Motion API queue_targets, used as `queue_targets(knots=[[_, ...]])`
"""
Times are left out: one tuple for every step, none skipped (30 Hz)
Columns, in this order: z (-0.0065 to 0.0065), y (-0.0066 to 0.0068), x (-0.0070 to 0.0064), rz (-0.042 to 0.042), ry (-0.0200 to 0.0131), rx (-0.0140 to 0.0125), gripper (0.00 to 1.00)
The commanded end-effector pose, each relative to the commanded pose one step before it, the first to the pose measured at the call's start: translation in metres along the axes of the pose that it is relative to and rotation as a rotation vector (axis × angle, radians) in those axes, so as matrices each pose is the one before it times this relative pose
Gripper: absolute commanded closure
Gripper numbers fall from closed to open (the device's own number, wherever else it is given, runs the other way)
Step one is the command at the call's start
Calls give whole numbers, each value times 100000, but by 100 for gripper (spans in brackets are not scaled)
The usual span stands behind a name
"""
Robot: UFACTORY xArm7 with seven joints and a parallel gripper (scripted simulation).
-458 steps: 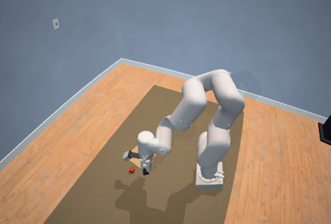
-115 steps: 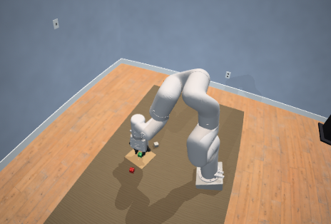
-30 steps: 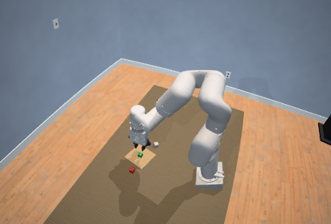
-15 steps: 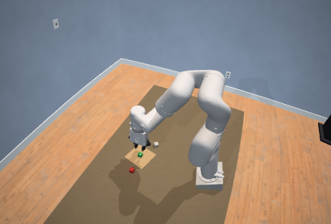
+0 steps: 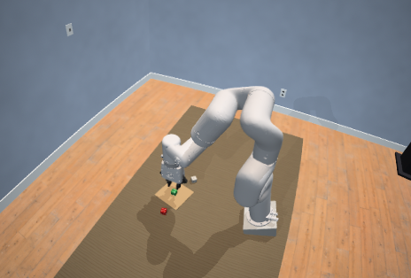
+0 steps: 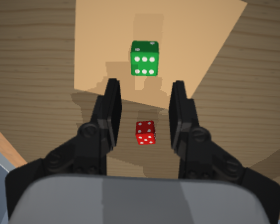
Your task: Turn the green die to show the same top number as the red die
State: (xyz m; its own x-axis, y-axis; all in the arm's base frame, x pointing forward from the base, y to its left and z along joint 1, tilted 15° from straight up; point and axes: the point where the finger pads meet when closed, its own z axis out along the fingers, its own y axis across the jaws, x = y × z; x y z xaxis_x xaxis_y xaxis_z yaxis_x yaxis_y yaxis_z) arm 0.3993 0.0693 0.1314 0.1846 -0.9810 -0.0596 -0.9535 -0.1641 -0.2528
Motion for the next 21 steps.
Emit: queue_targets(knots=[[443,-184,15,-4,51,426,58],[165,-1,0,0,1,0,58],[165,0,0,0,-1,0,58],[164,-1,0,0,0,0,58],[163,-1,0,0,0,0,58],[161,0,0,0,-1,0,58],[158,-1,0,0,0,0,58],[155,-1,0,0,0,0,58],[151,0,0,0,-1,0,58],[145,-1,0,0,0,0,58],[140,-1,0,0,1,0,58],[134,0,0,0,0,0,58],[127,0,-1,0,-1,0,58],[0,0,0,0,0,0,58],[0,0,0,0,0,0,58],[119,-1,0,0,1,0,58],[112,-1,0,0,0,0,58],[104,0,0,0,0,0,58],[96,0,0,0,-1,0,58],[87,0,0,0,0,0,58],[79,-1,0,0,1,0,58]])
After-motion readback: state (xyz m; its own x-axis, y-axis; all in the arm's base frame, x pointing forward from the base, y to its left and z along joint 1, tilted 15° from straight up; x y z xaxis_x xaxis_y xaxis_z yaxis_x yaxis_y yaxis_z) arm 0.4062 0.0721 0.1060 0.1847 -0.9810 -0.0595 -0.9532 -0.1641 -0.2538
